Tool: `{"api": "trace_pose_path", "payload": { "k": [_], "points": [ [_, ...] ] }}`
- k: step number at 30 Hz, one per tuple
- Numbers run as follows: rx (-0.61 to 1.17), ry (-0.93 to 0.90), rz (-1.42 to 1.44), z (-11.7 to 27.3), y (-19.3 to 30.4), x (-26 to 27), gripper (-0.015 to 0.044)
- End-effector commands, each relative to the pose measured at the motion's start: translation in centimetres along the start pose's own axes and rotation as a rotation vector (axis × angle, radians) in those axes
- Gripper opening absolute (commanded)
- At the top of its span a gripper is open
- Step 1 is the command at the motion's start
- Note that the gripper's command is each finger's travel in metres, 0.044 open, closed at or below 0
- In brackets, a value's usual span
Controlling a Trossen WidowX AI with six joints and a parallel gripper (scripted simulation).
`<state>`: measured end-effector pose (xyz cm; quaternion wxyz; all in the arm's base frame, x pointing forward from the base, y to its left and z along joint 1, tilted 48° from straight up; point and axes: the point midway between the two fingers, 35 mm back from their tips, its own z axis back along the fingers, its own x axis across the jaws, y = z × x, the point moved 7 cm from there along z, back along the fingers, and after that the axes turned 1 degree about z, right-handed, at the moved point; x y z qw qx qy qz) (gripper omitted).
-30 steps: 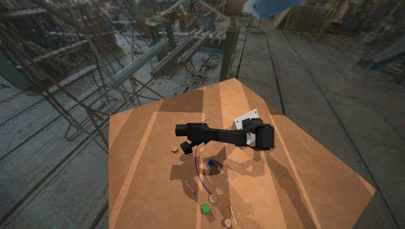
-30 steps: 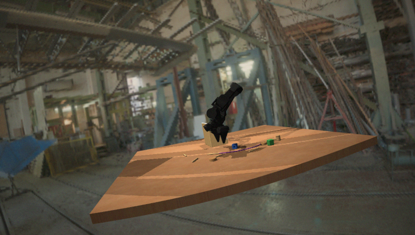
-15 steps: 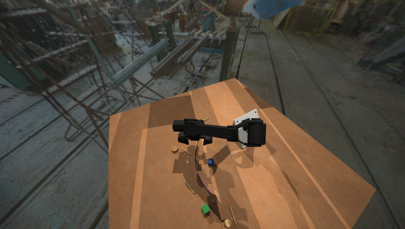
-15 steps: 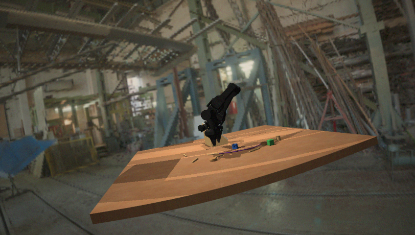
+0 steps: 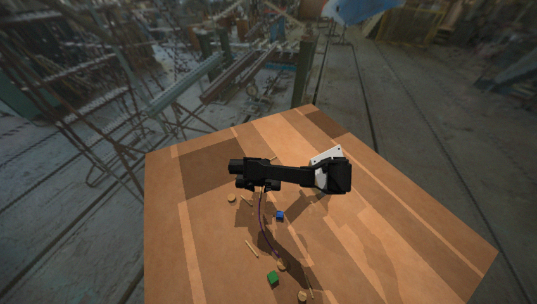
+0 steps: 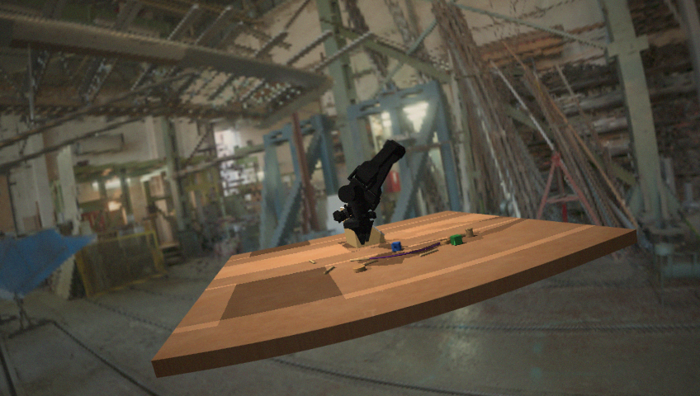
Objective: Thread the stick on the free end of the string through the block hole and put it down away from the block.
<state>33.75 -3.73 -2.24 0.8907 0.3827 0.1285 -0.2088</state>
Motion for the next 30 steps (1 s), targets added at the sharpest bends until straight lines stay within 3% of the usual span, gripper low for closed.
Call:
{"api": "trace_pose_path", "payload": {
  "k": [1, 30],
  "points": [
    [-0.005, 0.001, -0.007, 0.0, -0.1, 0.0, 0.0122],
    [-0.005, 0.001, -0.007, -2.6, -0.1, 0.1, 0.0122]
  ]
}}
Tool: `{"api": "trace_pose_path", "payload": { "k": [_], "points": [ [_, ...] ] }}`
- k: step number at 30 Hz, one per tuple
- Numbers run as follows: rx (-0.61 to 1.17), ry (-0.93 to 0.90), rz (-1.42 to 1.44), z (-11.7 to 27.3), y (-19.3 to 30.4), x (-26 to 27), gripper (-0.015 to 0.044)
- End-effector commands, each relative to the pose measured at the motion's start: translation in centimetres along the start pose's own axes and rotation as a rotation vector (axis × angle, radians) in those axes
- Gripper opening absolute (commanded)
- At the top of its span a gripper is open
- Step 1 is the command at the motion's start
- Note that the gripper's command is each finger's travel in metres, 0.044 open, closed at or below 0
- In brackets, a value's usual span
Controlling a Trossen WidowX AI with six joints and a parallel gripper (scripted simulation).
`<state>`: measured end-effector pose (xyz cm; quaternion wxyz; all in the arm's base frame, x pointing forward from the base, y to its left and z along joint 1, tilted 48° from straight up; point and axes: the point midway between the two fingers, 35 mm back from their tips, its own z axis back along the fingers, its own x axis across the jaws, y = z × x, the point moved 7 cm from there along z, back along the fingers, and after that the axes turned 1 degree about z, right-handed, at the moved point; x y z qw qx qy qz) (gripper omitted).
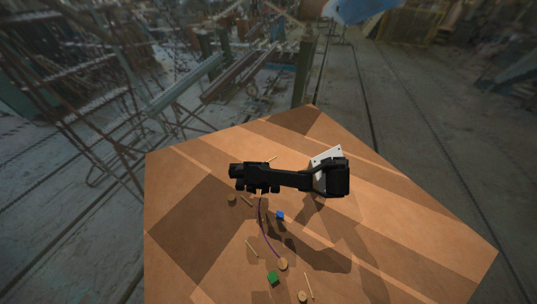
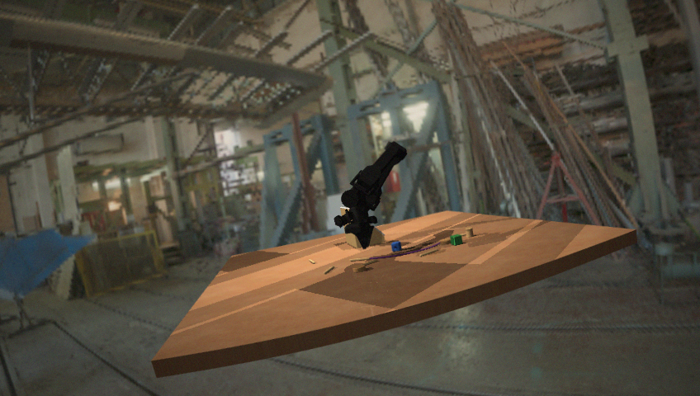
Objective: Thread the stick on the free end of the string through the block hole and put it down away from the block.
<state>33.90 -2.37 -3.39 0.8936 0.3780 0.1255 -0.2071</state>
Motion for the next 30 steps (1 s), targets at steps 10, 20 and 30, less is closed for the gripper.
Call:
{"api": "trace_pose_path", "payload": {
  "k": [10, 20, 30],
  "points": [
    [0.006, 0.008, -0.013, -2.5, -0.2, -0.1, 0.0122],
    [0.007, 0.010, -0.013, -4.1, -0.2, -0.3, 0.0122],
    [0.008, 0.010, -0.013, -4.3, -0.2, -0.3, 0.0122]
  ]
}}
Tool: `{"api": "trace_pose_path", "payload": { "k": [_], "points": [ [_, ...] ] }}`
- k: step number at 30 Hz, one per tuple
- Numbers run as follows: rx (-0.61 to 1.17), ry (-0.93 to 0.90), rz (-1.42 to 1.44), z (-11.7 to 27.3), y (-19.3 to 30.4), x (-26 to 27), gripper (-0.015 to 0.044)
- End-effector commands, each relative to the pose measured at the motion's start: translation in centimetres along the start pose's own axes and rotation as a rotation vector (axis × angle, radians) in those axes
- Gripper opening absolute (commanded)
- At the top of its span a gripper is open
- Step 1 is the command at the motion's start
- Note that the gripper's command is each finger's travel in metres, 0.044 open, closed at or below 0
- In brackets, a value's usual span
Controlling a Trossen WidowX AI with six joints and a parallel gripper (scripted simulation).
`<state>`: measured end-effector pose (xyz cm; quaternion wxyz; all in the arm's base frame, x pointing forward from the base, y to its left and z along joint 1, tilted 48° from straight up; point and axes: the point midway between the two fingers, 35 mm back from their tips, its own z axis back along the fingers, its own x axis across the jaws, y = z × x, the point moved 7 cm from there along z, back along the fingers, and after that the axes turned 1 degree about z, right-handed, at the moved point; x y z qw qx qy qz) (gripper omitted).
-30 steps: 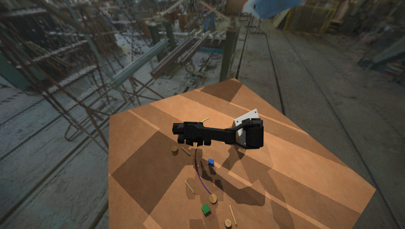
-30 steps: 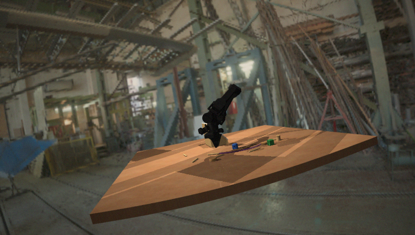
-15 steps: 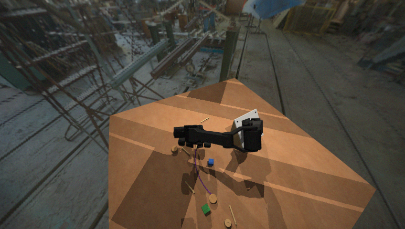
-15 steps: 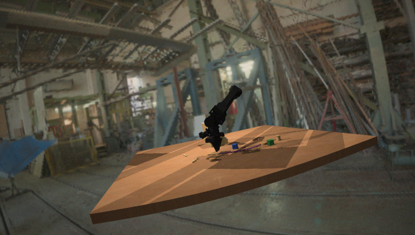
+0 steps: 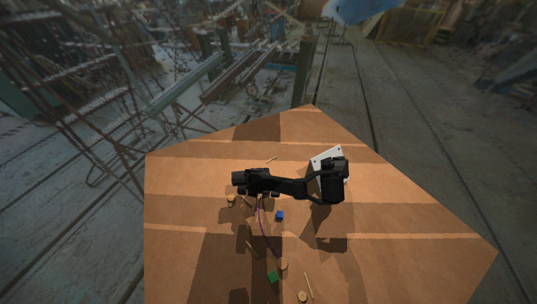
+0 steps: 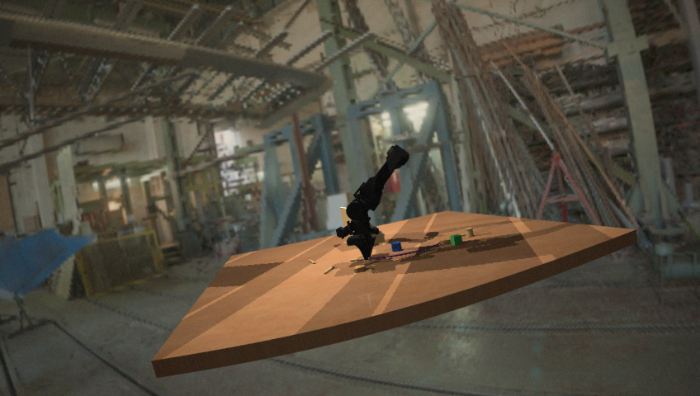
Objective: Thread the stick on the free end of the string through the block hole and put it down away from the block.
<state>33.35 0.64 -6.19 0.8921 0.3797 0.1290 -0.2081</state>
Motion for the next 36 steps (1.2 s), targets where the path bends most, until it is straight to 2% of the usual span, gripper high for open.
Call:
{"api": "trace_pose_path", "payload": {
  "k": [1, 5, 36],
  "points": [
    [0.000, 0.000, 0.000, 0.0, 0.0, 0.0, 0.0096],
    [0.000, 0.000, 0.000, 0.0, 0.0, 0.0, 0.0000],
    [-0.003, -0.002, -0.001, 2.9, 0.0, 0.2, 0.0000]
  ]
}}
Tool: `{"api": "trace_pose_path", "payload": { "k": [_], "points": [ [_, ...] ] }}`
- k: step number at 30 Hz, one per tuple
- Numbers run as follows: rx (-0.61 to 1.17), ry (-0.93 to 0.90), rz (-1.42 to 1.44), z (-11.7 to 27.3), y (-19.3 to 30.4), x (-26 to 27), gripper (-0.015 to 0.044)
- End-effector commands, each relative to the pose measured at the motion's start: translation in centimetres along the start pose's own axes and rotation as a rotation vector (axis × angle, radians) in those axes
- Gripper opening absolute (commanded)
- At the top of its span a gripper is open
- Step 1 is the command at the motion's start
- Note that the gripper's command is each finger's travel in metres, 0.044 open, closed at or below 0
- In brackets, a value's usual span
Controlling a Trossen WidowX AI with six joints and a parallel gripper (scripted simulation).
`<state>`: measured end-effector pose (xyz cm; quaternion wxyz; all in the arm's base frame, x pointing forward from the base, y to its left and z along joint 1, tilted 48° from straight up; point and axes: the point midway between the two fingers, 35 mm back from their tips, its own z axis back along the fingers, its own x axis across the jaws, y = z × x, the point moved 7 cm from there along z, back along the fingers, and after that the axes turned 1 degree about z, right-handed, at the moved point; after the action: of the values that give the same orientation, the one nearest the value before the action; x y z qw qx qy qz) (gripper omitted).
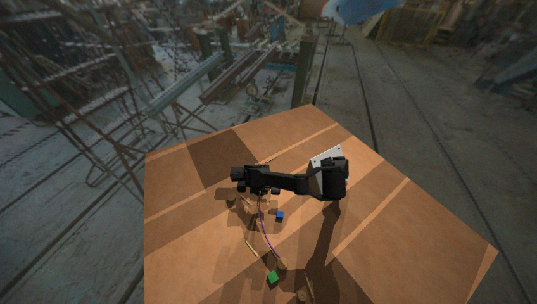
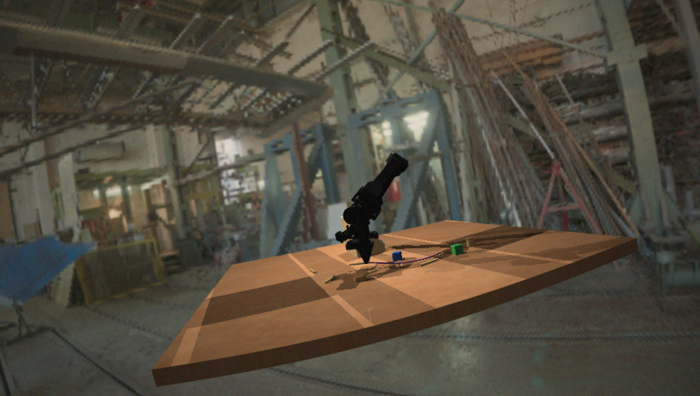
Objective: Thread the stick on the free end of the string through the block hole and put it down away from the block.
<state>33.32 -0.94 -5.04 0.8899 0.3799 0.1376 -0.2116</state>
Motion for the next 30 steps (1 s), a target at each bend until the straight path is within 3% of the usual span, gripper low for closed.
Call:
{"api": "trace_pose_path", "payload": {
  "k": [1, 30],
  "points": [
    [-0.002, -0.015, 0.013, 1.1, 0.3, 0.2, 0.0000],
    [-0.002, -0.015, 0.013, 4.1, 0.2, 0.0, 0.0000]
  ]
}}
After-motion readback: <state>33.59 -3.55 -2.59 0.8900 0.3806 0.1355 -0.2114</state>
